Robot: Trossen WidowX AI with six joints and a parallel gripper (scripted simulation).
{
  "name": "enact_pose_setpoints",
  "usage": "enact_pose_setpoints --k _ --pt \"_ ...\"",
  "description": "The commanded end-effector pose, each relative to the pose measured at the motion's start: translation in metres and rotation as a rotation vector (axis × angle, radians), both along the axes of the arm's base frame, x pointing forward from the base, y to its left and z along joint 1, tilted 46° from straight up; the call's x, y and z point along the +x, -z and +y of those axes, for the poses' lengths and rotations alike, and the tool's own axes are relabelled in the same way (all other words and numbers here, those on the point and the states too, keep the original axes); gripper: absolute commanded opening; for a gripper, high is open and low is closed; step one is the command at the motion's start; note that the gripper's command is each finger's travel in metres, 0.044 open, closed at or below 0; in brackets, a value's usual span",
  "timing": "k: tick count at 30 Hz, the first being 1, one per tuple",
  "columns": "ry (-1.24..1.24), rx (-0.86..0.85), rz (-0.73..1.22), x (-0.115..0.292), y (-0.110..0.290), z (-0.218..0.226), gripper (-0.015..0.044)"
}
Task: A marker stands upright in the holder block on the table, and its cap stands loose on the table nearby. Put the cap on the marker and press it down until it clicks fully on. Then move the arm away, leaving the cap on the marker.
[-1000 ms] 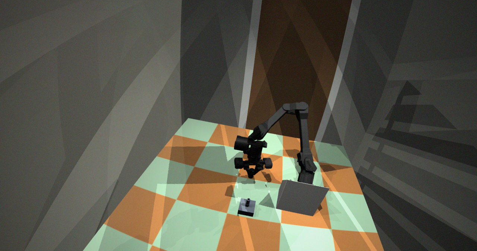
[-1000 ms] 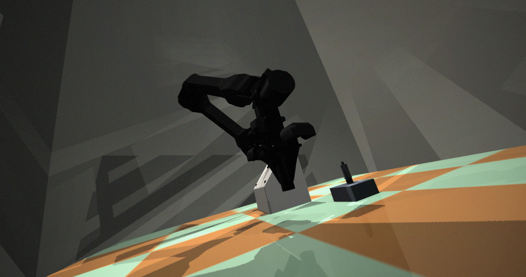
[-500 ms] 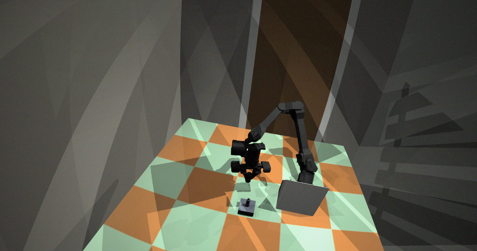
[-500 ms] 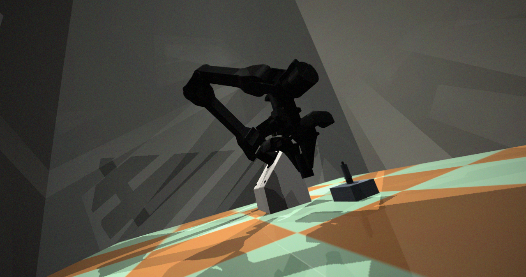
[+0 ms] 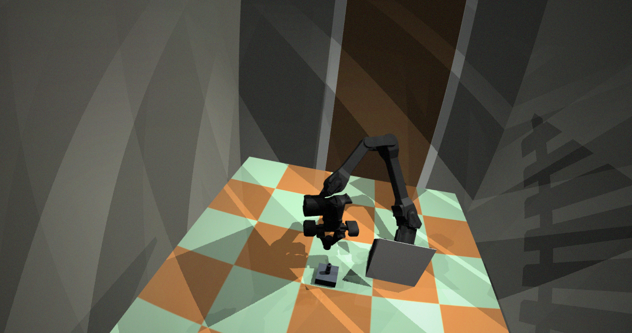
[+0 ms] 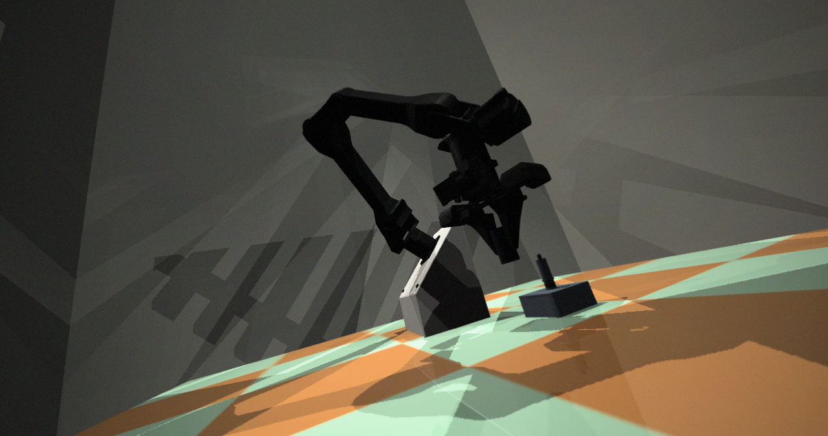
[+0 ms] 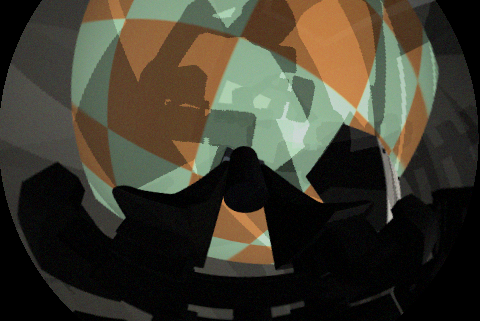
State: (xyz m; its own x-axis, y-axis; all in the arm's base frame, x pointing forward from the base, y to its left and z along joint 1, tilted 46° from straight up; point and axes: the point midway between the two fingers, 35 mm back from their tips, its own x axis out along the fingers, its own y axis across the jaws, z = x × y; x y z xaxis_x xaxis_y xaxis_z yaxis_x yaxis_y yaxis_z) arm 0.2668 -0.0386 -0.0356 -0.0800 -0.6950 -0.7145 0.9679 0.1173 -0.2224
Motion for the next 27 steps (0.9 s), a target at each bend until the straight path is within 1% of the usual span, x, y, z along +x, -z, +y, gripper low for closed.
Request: enact_pose_setpoints --k 1,20,27 --pt "0.005 0.003 -0.003 0.000 0.006 0.011 0.0000" --pt "0.011 -0.014 0.008 -0.015 0.037 0.067 0.0000" --pt "0.011 -0.015 0.008 -0.016 0.041 0.065 0.0000"
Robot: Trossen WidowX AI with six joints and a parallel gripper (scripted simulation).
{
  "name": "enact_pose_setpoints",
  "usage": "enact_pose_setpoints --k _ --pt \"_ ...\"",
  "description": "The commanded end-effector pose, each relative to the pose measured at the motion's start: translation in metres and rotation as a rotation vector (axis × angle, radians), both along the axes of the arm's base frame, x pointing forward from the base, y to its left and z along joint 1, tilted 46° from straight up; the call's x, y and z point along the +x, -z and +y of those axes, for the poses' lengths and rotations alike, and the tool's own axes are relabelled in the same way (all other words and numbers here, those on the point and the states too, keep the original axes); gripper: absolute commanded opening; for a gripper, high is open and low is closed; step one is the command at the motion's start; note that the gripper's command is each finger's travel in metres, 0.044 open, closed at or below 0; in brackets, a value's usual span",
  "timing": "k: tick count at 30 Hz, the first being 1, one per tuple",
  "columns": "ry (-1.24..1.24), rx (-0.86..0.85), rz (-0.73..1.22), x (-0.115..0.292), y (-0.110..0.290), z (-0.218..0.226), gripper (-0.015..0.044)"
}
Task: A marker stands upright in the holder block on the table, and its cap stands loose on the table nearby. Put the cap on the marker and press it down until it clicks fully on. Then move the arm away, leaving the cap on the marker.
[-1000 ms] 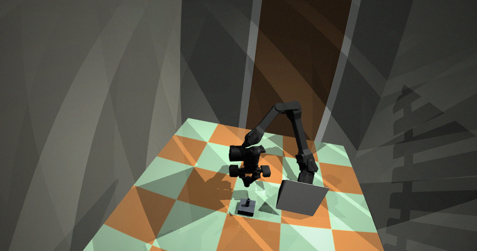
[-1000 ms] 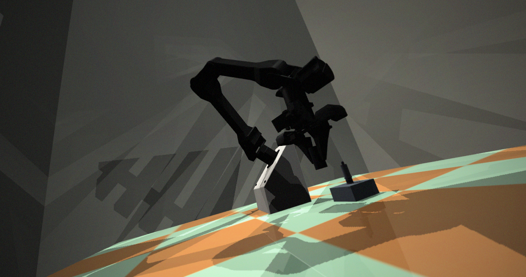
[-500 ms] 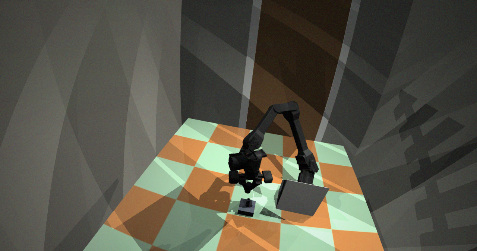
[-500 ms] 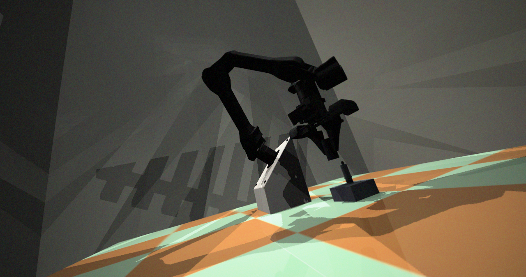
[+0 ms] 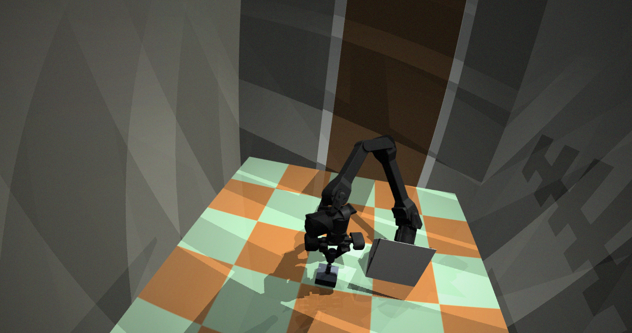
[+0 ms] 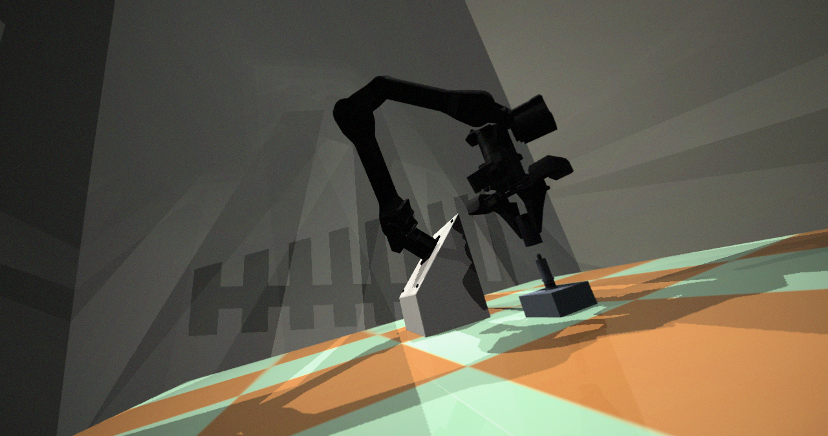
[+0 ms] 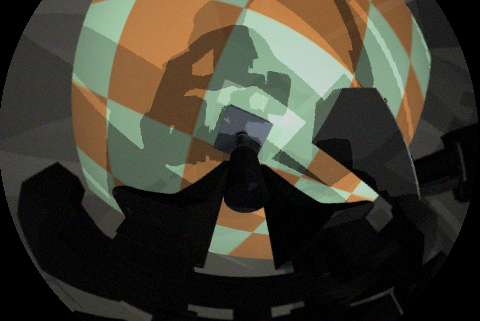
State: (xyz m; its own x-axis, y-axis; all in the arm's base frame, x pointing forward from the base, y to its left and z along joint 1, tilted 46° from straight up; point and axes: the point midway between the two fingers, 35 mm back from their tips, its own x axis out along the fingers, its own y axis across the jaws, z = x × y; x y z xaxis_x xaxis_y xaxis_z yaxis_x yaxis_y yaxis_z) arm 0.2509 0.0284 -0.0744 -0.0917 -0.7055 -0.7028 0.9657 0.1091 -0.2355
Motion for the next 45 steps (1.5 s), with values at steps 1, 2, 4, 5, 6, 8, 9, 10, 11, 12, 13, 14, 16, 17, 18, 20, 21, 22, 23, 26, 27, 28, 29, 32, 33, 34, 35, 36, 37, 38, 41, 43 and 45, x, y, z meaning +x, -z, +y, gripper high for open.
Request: enact_pose_setpoints --k 1,2,4,5,6,8,9,10,11,12,13,14,16,17,18,20,21,22,23,26,27,28,29,32,33,34,35,36,37,38,41,43,45 --pt "0.006 0.000 -0.004 0.000 0.003 -0.002 0.0000" --pt "0.006 0.000 -0.004 0.000 0.003 -0.002 0.0000" --pt "0.006 0.000 -0.004 0.000 0.004 -0.003 0.0000" --pt "0.006 0.000 -0.004 0.000 0.005 -0.004 0.0000" --pt "0.006 0.000 -0.004 0.000 0.006 -0.005 0.0000" --pt "0.006 0.000 -0.004 -0.001 0.008 -0.007 0.0000" --pt "0.006 0.001 -0.004 -0.001 0.009 -0.008 0.0000" --pt "0.006 0.001 -0.004 -0.001 0.010 -0.009 0.0000" --pt "0.006 0.001 -0.004 -0.001 0.012 -0.010 0.0000" --pt "0.006 0.001 -0.004 -0.001 0.013 -0.012 0.0000" --pt "0.006 0.001 -0.004 -0.001 0.014 -0.013 0.0000" --pt "0.006 0.001 -0.004 -0.001 0.015 -0.014 0.0000" --pt "0.006 0.001 -0.004 -0.001 0.017 -0.016 0.0000" --pt "0.006 0.001 -0.004 -0.001 0.019 -0.017 0.0000" --pt "0.006 0.000 -0.004 -0.001 0.020 -0.019 0.0000" --pt "0.006 0.000 -0.004 -0.002 0.022 -0.021 0.0000" --pt "0.006 0.000 -0.004 -0.002 0.023 -0.022 0.0000" --pt "0.006 0.000 -0.004 -0.002 0.024 -0.023 0.0000" --pt "0.006 0.000 -0.004 -0.002 0.025 -0.024 0.0000" --pt "0.006 0.000 -0.004 -0.003 0.029 -0.028 0.0000" --pt "0.006 0.000 -0.004 -0.003 0.030 -0.029 0.0000" --pt "0.006 -0.001 -0.004 -0.003 0.031 -0.030 0.0000" --pt "0.006 -0.001 -0.004 -0.003 0.032 -0.031 0.0000" --pt "0.006 -0.001 -0.004 -0.004 0.035 -0.035 0.0000" --pt "0.006 -0.002 -0.004 -0.004 0.036 -0.036 0.0000" --pt "0.006 -0.002 -0.004 -0.005 0.037 -0.037 0.0000" --pt "0.006 -0.002 -0.004 -0.005 0.038 -0.038 0.0000" --pt "0.006 -0.002 -0.004 -0.005 0.039 -0.039 0.0000" --pt "0.006 -0.003 -0.004 -0.005 0.040 -0.040 0.0000" --pt "0.006 -0.003 -0.004 -0.006 0.041 -0.041 0.0000" --pt "0.006 -0.003 -0.004 -0.006 0.041 -0.041 0.0000" --pt "0.006 -0.003 -0.004 -0.006 0.041 -0.041 0.0000" --pt "0.006 -0.003 -0.004 -0.006 0.041 -0.041 0.0000"
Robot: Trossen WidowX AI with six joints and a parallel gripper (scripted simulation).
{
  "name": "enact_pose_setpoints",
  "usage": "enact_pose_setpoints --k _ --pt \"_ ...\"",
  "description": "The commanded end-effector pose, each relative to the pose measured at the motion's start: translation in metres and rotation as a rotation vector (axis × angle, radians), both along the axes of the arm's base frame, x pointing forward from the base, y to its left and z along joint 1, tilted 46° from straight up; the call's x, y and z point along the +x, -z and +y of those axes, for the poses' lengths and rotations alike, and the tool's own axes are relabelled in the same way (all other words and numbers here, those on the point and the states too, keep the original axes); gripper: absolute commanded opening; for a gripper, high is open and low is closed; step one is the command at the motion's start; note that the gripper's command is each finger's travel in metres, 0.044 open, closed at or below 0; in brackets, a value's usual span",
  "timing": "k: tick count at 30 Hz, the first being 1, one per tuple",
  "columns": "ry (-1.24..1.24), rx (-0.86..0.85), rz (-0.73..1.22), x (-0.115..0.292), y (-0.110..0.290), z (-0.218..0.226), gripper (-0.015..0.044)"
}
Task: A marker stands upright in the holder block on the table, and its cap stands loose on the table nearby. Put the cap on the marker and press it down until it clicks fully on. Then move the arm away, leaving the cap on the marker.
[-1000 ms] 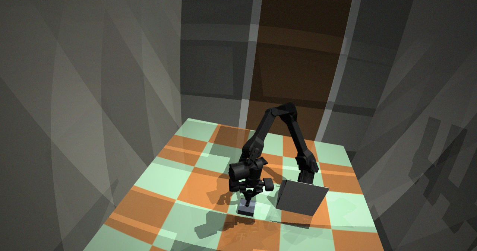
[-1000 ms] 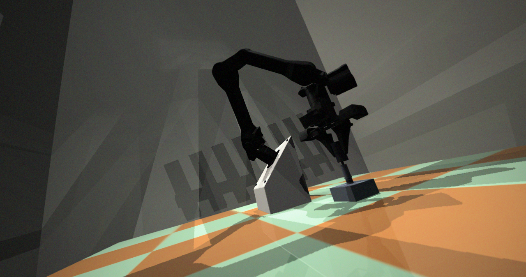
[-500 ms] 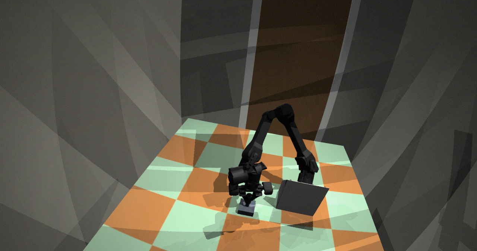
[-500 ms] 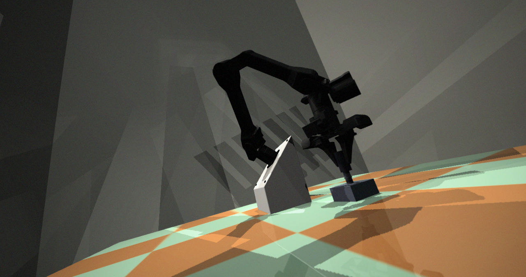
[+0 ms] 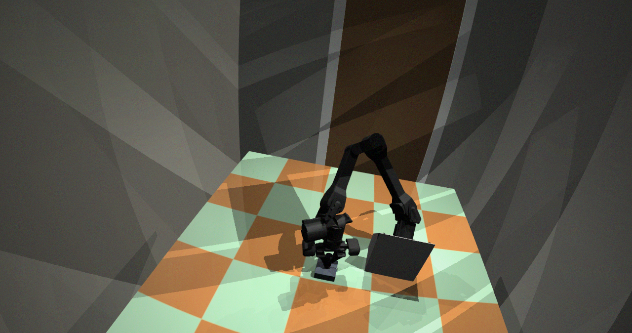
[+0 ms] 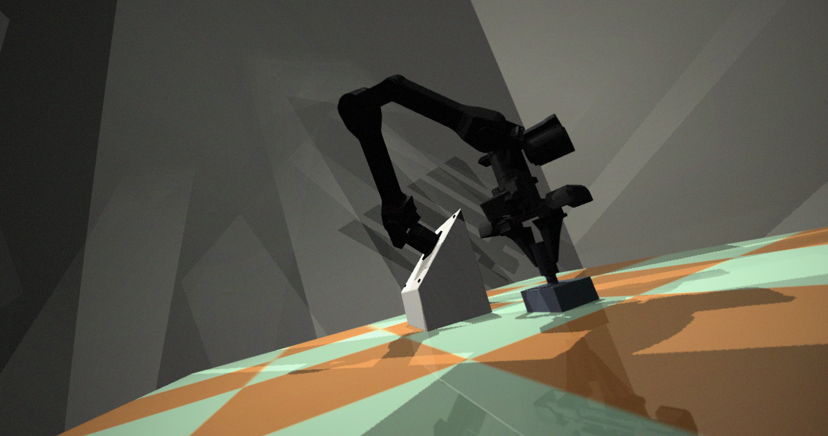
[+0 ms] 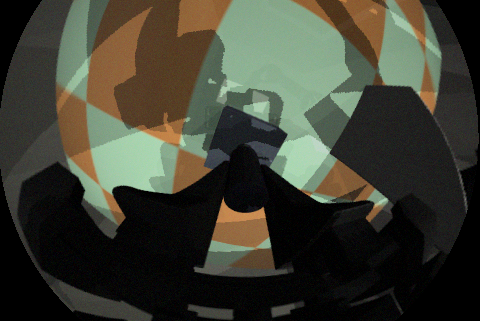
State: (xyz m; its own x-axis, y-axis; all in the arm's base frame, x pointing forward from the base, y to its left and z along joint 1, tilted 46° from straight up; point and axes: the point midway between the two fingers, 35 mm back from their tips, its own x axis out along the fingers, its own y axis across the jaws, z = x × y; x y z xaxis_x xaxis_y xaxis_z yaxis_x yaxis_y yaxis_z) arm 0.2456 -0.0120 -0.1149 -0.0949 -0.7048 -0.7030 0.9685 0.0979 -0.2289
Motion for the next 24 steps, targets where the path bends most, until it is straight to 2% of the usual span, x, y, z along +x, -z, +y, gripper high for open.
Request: enact_pose_setpoints --k 1,18,20,24 --pt "-0.005 -0.002 0.003 -0.001 0.000 -0.001 0.0000" --pt "0.000 0.000 0.000 0.000 0.000 0.000 0.0440" --pt "-0.001 0.002 0.000 0.002 -0.008 0.009 0.0440" --pt "0.000 0.004 0.000 0.007 -0.050 0.052 0.0440"
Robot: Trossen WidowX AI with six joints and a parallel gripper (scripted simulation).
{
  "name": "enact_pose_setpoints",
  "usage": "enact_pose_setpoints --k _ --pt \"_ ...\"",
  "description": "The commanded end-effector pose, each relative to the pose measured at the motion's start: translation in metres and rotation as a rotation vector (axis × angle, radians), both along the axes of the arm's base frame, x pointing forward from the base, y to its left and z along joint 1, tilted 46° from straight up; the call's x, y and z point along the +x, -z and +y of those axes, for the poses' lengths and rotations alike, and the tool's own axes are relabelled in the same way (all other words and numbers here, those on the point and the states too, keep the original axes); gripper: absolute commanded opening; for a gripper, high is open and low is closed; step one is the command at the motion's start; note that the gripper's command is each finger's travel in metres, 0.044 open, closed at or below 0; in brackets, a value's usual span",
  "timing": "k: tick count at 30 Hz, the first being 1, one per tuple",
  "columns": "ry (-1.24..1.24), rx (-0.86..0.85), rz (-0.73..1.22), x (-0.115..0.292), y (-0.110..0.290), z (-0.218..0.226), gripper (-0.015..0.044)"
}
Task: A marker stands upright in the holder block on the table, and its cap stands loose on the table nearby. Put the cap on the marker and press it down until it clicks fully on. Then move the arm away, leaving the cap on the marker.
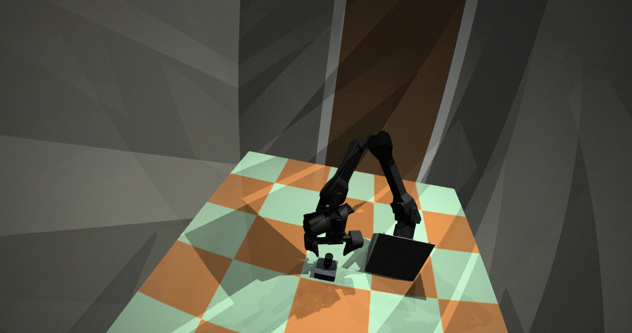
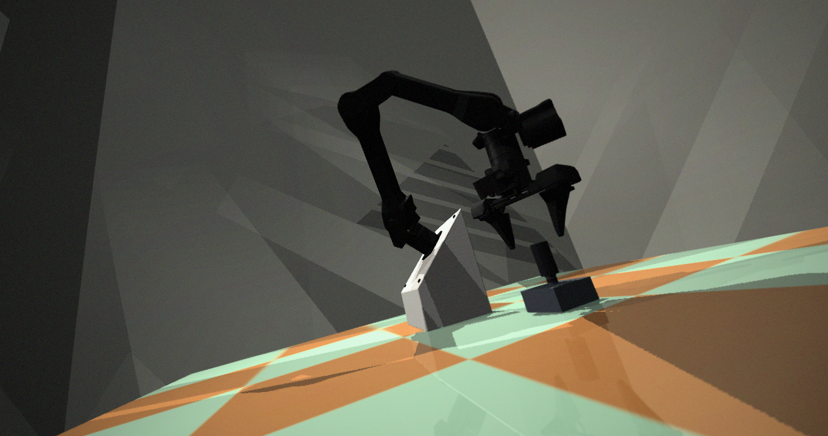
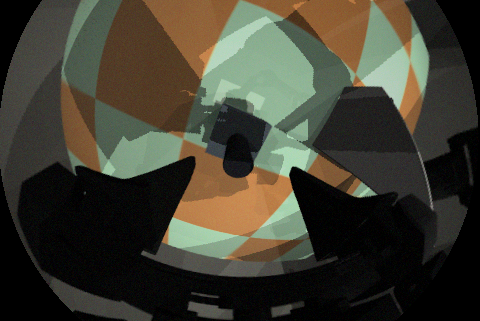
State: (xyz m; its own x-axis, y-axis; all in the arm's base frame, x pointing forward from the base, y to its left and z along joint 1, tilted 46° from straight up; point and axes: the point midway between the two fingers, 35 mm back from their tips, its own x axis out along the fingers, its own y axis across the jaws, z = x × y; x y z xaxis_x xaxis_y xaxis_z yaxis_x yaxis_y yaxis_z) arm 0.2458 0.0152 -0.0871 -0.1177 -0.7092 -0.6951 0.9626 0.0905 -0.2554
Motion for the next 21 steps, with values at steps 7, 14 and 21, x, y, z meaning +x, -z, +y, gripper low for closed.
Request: enact_pose_setpoints --k 7,14,21 --pt "-0.048 0.017 0.016 0.0069 -0.0243 0.0264 0.0387" --pt "-0.494 0.083 0.467 0.0064 -0.0213 0.0235 0.0204" --pt "-0.905 0.143 0.885 0.0059 -0.0185 0.0207 0.0020"
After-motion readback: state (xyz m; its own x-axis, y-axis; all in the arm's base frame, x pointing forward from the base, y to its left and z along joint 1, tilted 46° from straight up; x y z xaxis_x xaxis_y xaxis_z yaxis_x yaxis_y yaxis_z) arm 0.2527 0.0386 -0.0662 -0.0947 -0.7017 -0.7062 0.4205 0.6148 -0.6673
